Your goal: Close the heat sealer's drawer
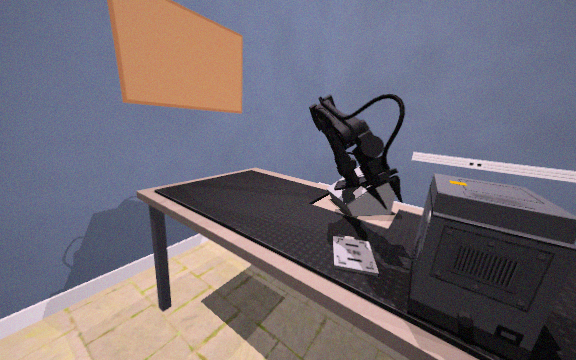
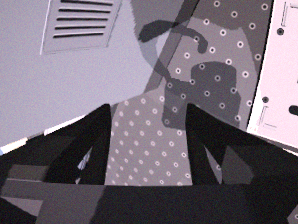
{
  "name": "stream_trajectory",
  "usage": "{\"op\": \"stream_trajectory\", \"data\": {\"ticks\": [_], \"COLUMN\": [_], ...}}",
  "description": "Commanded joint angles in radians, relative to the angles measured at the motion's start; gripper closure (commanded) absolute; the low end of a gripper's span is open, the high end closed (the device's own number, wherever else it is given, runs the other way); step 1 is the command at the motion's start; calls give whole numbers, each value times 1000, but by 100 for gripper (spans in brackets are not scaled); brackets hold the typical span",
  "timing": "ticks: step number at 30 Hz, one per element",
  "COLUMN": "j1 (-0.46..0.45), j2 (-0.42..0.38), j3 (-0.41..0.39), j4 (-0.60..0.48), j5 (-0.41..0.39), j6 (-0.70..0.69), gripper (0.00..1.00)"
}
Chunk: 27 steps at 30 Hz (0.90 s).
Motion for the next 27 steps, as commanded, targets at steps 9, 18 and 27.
{"op": "stream_trajectory", "data": {"ticks": [9,18,27], "j1": [99,174,240], "j2": [7,31,-14], "j3": [53,53,-17], "j4": [-90,-133,-114], "j5": [-29,-29,0], "j6": [-56,-67,-13], "gripper": [55,55,55]}}
